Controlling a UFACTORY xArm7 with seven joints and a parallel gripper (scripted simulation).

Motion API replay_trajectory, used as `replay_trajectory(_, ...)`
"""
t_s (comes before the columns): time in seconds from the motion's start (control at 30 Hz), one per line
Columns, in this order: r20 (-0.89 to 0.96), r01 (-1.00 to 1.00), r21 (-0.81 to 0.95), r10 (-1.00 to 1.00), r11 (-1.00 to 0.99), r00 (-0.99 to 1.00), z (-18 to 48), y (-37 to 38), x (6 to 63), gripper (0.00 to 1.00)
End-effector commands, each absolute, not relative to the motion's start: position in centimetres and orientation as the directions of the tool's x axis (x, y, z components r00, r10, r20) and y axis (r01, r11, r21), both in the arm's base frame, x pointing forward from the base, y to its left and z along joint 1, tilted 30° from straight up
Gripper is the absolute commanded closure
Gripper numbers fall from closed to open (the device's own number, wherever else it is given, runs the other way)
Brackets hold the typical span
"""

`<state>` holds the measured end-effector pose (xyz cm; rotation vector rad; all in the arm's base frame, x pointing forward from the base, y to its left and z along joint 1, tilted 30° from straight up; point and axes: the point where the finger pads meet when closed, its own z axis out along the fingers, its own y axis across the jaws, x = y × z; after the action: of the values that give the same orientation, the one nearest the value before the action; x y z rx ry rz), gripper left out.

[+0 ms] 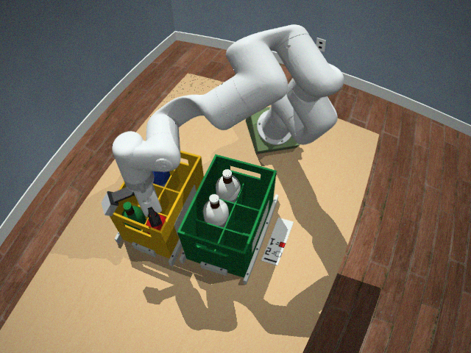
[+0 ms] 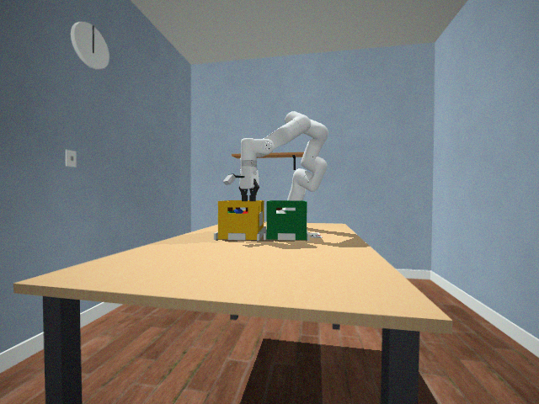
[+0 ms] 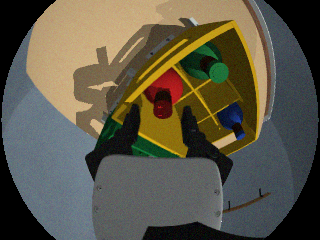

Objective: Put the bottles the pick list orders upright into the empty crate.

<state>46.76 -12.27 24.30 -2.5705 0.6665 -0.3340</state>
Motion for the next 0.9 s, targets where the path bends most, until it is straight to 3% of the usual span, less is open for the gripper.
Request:
replay_trajectory(0.0,0.12,-0.397,-0.49,-0.511,-0.776,0.851,24.1,-12.3,47.0,0.35)
replay_trajectory(0.87,0.12,-0.397,-0.49,-0.511,-0.776,0.851,22.1,-11.4,47.8,0.35)
